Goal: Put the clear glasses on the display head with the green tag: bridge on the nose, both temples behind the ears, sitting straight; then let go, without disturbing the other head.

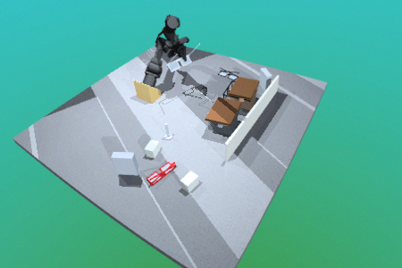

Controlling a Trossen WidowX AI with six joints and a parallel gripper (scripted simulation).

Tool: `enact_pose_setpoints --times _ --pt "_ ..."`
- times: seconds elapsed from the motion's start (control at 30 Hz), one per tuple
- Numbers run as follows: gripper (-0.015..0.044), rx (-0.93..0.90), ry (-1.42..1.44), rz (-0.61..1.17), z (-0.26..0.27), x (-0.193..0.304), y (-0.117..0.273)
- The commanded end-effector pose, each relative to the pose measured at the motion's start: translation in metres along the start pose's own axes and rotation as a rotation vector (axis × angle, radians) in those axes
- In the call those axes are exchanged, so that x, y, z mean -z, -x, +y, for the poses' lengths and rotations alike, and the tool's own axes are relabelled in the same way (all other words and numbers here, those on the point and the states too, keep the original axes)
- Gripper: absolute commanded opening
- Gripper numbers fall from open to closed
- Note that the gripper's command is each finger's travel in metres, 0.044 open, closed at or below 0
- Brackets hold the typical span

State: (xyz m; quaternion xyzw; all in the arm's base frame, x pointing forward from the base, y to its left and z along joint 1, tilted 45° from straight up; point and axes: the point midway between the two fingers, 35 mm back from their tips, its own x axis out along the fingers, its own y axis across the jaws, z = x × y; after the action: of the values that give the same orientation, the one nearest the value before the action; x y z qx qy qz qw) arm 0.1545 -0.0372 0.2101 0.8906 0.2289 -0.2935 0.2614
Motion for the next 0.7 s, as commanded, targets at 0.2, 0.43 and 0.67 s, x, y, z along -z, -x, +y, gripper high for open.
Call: enact_pose_setpoints --times 0.2,0.43,0.67 --pt "0.0000 -0.001 0.001 -0.001 0.000 0.000 0.000" --pt "0.0000 0.043 0.028 -0.006 0.008 -0.006 -0.005" --pt "0.0000 0.117 0.073 -0.010 0.020 -0.016 -0.014"
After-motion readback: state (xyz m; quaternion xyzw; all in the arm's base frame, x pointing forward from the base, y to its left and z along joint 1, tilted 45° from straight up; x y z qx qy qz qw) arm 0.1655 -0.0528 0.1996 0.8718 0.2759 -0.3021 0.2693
